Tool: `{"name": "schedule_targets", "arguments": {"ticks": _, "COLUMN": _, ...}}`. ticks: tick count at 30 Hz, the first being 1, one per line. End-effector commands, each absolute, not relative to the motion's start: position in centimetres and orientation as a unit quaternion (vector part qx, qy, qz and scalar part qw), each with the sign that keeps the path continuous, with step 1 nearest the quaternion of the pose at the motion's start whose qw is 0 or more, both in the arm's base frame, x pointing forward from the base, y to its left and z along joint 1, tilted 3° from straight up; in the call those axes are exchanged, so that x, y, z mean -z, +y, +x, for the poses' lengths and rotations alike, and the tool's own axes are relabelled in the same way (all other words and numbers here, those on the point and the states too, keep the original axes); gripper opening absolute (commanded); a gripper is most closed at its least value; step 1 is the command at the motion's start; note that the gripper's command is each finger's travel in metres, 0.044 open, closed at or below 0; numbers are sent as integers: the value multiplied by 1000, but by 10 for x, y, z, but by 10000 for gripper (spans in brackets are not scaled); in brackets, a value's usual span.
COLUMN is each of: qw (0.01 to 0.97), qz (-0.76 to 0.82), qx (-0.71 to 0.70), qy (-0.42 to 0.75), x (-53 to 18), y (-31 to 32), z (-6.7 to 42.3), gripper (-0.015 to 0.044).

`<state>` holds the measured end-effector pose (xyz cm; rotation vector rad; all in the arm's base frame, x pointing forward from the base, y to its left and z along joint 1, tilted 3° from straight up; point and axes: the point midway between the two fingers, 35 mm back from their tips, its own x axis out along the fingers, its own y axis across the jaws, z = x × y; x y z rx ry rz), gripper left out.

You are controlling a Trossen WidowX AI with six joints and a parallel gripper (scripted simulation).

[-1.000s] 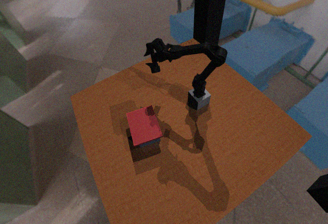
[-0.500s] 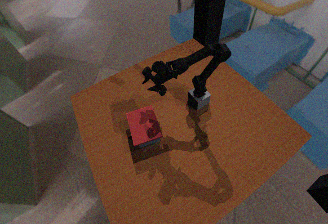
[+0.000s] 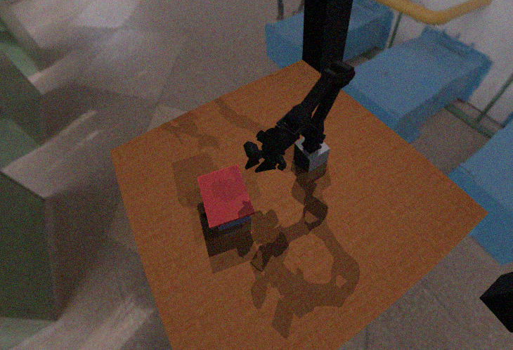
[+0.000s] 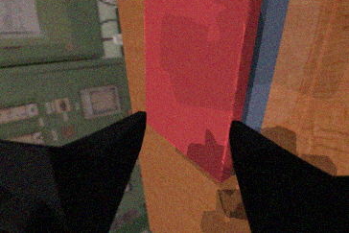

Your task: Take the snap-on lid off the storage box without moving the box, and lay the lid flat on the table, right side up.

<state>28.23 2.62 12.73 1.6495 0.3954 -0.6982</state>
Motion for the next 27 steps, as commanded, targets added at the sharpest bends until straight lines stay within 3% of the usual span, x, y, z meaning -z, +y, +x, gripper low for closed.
{"name": "schedule_targets", "arguments": {"ticks": 1, "qw": 622, "qz": 702, "qx": 293, "qy": 183, "x": -126, "y": 35, "z": 278, "gripper": 235}}
{"name": "schedule_targets", "arguments": {"ticks": 27, "qw": 622, "qz": 702, "qx": 293, "qy": 183, "x": -68, "y": 38, "z": 285, "gripper": 235}}
